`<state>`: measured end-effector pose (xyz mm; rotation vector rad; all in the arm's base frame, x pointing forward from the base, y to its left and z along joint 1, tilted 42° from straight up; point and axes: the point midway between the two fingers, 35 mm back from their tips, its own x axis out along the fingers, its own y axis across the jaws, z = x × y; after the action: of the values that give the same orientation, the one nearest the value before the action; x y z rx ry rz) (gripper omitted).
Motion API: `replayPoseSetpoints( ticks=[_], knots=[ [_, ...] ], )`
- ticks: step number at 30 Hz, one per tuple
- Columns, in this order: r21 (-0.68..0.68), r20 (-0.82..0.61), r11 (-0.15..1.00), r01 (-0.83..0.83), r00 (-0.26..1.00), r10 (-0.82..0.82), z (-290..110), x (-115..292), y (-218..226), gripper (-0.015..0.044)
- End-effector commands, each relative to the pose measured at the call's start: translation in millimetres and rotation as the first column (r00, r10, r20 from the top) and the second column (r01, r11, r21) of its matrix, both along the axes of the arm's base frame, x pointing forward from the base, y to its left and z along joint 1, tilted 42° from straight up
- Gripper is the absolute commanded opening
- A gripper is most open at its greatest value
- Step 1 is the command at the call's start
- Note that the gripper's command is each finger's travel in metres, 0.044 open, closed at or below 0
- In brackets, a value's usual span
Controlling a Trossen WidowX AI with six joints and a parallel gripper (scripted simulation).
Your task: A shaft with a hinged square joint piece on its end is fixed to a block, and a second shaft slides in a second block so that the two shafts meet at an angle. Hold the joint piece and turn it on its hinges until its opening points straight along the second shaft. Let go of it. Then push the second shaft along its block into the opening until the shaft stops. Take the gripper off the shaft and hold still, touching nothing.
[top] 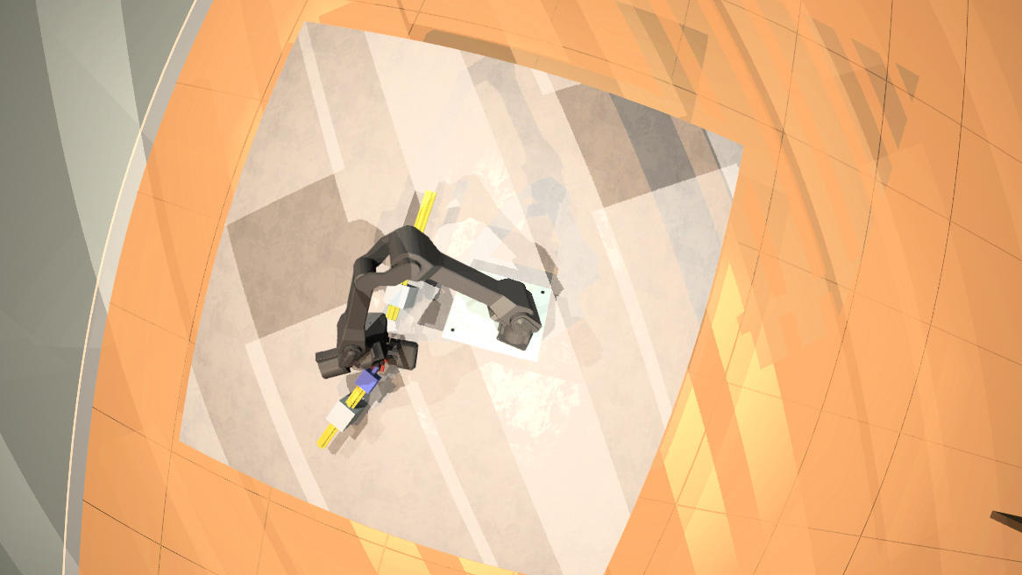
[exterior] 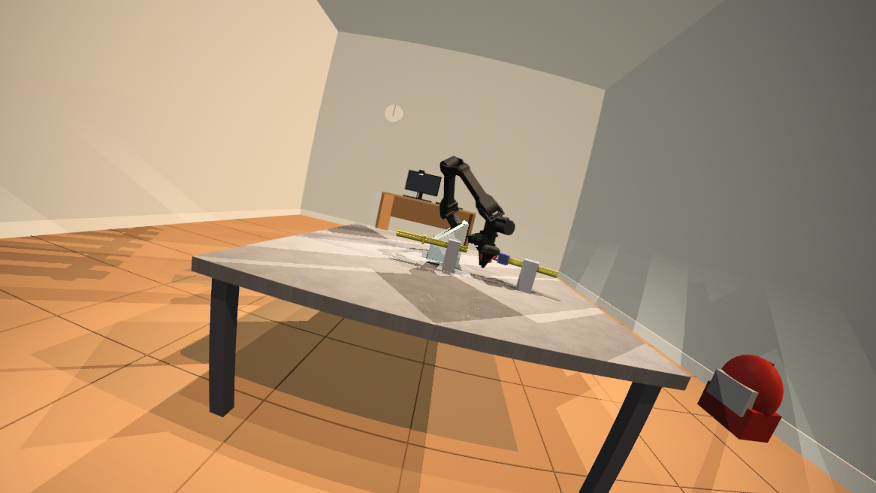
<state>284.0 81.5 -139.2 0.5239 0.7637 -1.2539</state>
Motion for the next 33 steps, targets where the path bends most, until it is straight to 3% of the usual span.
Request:
replayPoseSetpoints(
  ticks=[1, 31, 33],
  knots=[
    [-0.005, 0.000, 1.000, -0.004, 1.000, 0.004, 0.2, 0.2, -0.7, 0.0182],
    [-0.005, 0.000, 1.000, -0.004, 1.000, 0.004, 0.2, 0.2, -0.7, 0.0182],
    [0.000, 0.000, 1.000, 0.000, 1.000, 0.000, 0.0, 0.0, 0.0, 0.0147]
  ],
)
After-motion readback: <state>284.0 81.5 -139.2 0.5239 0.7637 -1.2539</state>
